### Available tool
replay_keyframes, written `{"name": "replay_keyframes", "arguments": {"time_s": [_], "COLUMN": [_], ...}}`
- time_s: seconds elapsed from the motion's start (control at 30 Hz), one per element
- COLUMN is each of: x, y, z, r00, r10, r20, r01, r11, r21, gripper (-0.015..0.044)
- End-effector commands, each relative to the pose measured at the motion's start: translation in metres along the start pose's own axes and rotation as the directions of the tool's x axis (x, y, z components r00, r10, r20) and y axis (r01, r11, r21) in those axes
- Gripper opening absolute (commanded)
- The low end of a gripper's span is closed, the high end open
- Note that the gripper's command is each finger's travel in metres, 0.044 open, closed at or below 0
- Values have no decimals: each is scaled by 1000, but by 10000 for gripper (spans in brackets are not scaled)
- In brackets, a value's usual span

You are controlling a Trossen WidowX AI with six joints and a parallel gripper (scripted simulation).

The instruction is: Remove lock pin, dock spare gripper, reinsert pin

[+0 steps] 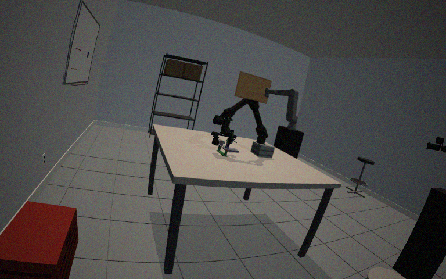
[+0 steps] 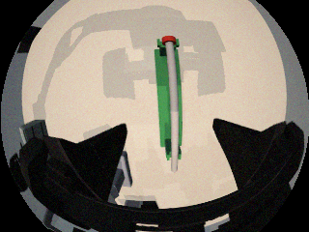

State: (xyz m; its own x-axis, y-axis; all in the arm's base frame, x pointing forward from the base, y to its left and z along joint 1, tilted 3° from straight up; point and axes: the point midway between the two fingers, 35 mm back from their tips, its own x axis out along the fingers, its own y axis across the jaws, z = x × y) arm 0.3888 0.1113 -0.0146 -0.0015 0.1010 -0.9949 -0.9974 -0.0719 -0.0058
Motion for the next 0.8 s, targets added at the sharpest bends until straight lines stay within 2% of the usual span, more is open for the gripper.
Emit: {"name": "replay_keyframes", "arguments": {"time_s": [0.0, 0.77], "x": [-11, -58], "y": [0, 2], "z": [2, 8], "r00": [1000, 1000], "r10": [0, 17], "r20": [0, -3], "r01": [0, -17], "r11": [1000, 1000], "r21": [0, -3], "gripper": [440, 440]}}
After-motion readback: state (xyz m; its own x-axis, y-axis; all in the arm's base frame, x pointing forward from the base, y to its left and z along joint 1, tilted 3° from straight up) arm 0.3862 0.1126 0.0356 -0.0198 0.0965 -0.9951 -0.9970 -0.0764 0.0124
